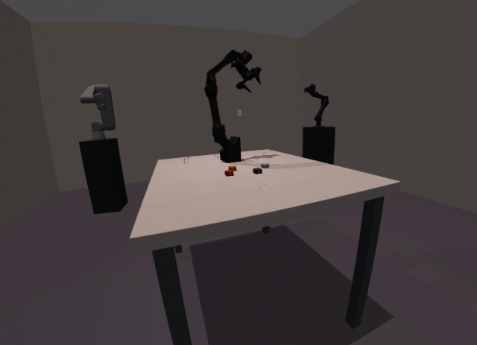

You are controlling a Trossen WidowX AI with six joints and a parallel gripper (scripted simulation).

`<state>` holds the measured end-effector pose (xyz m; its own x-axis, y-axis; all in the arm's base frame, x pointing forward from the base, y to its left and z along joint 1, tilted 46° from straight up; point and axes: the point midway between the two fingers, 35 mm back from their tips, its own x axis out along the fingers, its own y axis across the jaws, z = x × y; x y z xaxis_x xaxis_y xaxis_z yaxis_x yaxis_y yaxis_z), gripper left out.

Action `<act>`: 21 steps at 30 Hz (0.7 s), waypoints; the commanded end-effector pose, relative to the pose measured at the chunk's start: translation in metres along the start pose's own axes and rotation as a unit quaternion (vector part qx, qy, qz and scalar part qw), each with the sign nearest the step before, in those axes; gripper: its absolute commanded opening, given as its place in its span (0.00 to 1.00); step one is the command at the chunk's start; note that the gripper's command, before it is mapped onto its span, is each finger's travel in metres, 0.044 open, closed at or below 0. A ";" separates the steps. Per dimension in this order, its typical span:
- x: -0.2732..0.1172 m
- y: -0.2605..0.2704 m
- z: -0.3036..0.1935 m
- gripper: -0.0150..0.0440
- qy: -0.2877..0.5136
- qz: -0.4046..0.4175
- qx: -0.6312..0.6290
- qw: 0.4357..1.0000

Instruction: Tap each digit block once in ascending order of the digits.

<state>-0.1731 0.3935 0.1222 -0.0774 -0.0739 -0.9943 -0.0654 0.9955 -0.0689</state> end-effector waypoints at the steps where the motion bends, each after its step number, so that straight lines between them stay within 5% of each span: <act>1: 0.000 0.000 0.002 0.93 0.000 0.000 -0.001 1.000; 7: -0.007 0.002 0.053 0.93 -0.017 0.001 -0.027 1.000; 21: -0.024 -0.048 0.277 0.93 -0.139 -0.045 -0.028 0.989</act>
<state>0.0560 0.3864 0.1239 0.1494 -0.0995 -0.9838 -0.1132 0.9867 -0.1170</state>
